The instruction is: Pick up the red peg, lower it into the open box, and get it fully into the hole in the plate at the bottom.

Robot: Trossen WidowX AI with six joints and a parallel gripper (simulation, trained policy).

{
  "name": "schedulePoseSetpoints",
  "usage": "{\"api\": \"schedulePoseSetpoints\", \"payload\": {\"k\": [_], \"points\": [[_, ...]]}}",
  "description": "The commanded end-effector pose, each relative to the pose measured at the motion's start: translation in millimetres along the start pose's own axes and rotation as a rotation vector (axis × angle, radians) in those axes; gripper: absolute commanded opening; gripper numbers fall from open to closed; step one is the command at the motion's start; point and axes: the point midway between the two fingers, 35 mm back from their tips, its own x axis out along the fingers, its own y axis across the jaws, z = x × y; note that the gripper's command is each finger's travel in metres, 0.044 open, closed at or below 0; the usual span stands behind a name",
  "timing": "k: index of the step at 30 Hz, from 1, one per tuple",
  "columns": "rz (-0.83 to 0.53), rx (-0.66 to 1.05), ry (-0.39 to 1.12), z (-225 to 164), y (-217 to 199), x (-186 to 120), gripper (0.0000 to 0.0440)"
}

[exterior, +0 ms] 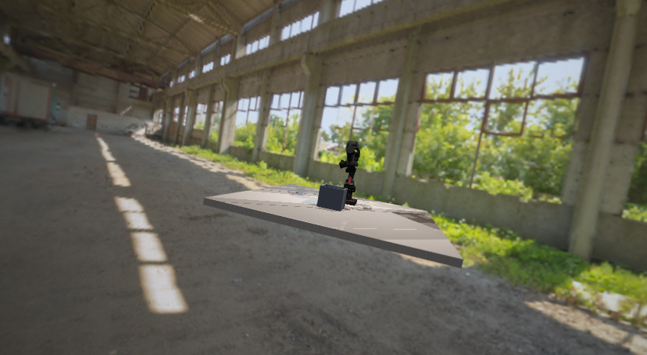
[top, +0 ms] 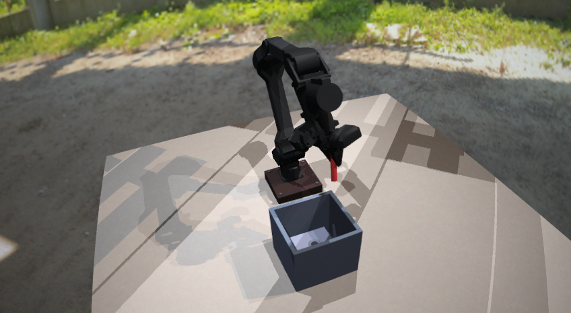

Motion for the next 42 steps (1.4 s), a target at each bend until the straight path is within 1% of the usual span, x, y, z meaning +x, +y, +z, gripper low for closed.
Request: {"api": "schedulePoseSetpoints", "payload": {"k": [1, 11, 23, 32, 42], "points": [[-0.018, 0.01, -0.027, 13.1, 1.9, -0.9, 0.0], [-0.063, 0.048, -0.056, 45.4, 6.1, 2.9, 0.0], [-0.103, 0.072, -0.05, 77.5, 11.2, 14.6, 0.0], [-0.134, 0.079, -0.031, 98.8, 11.5, 35.2, 0.0], [-0.159, 0.063, 0.008, 111.2, 10.7, 60.2, 0.0]]}}
